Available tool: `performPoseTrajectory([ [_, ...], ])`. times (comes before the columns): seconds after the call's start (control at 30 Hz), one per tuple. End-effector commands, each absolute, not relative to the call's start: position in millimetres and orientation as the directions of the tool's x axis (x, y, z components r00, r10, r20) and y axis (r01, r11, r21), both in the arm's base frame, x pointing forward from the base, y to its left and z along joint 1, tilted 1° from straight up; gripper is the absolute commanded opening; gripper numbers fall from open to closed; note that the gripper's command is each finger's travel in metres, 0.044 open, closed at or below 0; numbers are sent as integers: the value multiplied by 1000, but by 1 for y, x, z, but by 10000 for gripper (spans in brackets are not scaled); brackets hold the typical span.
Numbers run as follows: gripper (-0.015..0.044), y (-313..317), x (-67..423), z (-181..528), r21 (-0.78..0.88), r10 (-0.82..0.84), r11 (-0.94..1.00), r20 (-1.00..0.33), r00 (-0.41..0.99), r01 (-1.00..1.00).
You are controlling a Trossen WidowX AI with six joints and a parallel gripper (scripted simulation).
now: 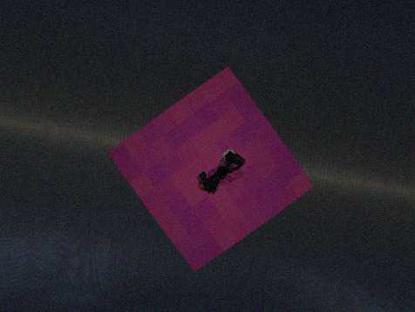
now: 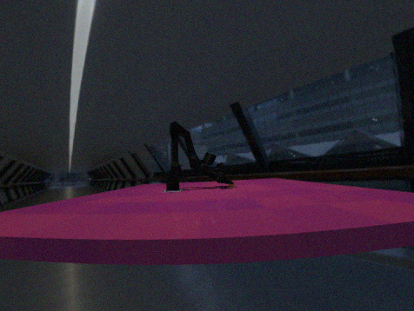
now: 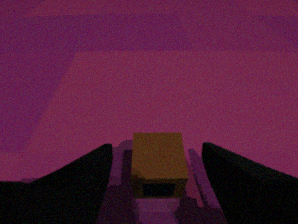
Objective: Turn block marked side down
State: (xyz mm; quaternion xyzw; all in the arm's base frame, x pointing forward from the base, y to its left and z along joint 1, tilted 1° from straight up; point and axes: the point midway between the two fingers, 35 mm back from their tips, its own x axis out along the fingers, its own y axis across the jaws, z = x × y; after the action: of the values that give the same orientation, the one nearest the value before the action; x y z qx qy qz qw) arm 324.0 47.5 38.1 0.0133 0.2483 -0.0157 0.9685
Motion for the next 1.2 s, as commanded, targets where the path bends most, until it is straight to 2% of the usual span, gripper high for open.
performPoseTrajectory([
  [0.0,367,47,324,37,13,-27,999,-482,876,38],
  [0.1,440,47,324,37,13,-27,999,-482,876,38],
  [1.17,440,47,324,37,13,-27,999,-482,876,38],
])
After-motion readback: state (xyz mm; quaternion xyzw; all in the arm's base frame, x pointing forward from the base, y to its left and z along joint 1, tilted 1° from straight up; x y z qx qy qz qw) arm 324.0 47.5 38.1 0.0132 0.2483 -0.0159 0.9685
